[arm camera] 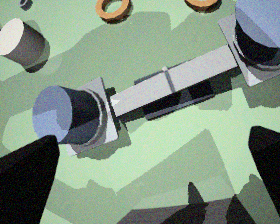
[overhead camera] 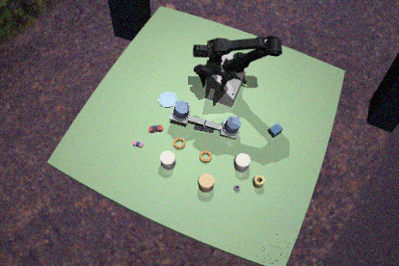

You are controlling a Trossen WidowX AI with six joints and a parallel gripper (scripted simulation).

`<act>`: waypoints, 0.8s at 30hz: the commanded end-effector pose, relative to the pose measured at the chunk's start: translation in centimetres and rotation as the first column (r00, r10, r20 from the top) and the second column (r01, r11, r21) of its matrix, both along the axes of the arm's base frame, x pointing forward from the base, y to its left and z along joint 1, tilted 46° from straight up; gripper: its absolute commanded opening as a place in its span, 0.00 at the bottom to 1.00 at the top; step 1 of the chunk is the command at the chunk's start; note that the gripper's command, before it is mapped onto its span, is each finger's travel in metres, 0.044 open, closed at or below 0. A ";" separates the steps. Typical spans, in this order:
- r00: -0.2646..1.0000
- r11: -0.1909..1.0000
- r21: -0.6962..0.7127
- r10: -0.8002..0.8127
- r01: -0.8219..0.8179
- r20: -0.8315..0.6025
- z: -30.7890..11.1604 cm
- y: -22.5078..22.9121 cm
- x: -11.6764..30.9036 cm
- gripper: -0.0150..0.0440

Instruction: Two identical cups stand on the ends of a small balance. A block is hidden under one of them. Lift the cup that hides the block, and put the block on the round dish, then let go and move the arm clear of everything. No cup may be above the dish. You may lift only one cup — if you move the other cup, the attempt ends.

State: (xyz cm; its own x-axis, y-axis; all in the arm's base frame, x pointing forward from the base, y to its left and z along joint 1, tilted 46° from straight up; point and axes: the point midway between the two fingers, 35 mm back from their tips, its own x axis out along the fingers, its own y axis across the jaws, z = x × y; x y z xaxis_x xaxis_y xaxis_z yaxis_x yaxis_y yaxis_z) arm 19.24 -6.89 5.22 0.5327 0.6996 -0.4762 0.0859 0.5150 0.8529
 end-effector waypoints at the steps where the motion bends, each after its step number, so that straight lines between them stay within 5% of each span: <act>1: 0.996 0.999 0.036 0.001 0.002 -0.094 0.1 0.6 0.7 1.00; 24: 0.676 0.973 0.112 -0.054 0.200 -0.735 2.0 8.8 5.8 1.00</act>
State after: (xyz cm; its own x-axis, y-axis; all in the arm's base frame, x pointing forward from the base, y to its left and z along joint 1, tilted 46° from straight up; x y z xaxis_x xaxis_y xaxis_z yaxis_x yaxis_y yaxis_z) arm 24.67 1.05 6.95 0.1872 0.7636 -0.6179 0.7222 0.3194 0.6135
